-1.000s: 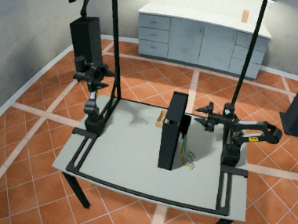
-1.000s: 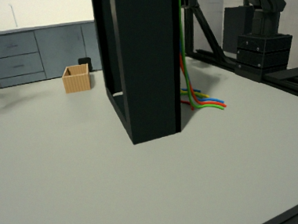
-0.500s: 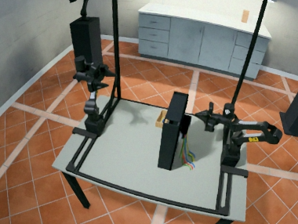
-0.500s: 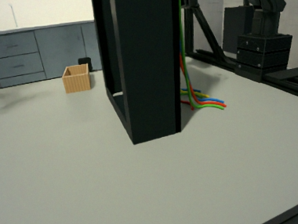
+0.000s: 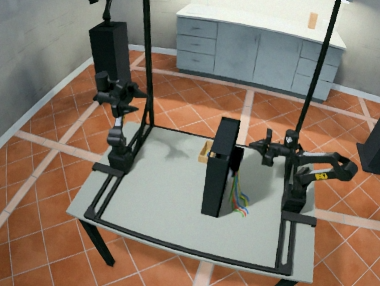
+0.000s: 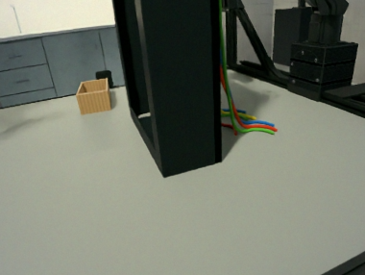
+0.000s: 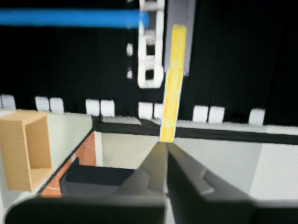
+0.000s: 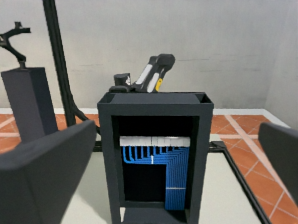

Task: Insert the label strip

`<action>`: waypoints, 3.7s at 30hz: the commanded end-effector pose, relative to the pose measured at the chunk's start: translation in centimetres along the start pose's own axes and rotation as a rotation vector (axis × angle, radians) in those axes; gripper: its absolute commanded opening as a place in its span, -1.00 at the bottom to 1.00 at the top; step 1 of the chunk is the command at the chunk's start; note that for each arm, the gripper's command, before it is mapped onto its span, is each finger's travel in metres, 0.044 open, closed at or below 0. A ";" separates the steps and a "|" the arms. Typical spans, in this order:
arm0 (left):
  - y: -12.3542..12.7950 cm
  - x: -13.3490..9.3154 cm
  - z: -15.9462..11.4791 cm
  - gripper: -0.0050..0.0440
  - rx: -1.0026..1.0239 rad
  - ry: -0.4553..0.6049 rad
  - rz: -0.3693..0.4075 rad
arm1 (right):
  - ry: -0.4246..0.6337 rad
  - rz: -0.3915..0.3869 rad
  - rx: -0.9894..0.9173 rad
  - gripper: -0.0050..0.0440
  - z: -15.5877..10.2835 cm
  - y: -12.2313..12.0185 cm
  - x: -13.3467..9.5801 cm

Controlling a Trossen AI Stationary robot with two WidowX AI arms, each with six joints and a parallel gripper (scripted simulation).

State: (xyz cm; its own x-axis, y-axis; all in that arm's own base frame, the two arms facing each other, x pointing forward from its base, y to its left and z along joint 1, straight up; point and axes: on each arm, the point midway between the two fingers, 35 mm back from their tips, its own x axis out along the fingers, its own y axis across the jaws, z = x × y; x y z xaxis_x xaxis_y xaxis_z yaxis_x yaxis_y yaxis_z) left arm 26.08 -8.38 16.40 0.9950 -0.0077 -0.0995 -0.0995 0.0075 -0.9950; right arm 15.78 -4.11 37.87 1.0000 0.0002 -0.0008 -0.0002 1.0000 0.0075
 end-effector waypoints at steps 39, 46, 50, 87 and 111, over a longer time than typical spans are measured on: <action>-0.9 2.5 1.4 -1.00 -0.008 -0.005 -0.019 | -0.002 0.000 -0.012 1.00 0.4 0.2 0.0; -0.8 2.4 2.6 -1.00 -0.007 -0.005 -0.018 | -0.002 0.000 -0.012 1.00 0.4 0.2 0.0; -0.7 2.3 3.2 -1.00 -0.006 -0.005 -0.018 | -0.002 0.000 -0.012 1.00 0.4 0.2 0.0; -0.2 0.7 3.4 -1.00 -0.013 -0.006 -0.016 | -0.002 0.000 -0.012 1.00 0.4 0.2 0.0; -0.9 0.9 3.4 0.58 -0.012 -0.006 -0.030 | -0.002 0.000 -0.012 1.00 0.4 0.2 0.0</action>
State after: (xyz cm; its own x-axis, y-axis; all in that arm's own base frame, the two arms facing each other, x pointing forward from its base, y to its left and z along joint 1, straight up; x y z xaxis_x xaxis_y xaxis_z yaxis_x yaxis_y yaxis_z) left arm 27.02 -5.00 16.70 0.9967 -0.0017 -0.0816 -0.0816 0.0004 -0.9967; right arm 15.78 -4.11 37.88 1.0000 0.0002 -0.0007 -0.0002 1.0000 0.0072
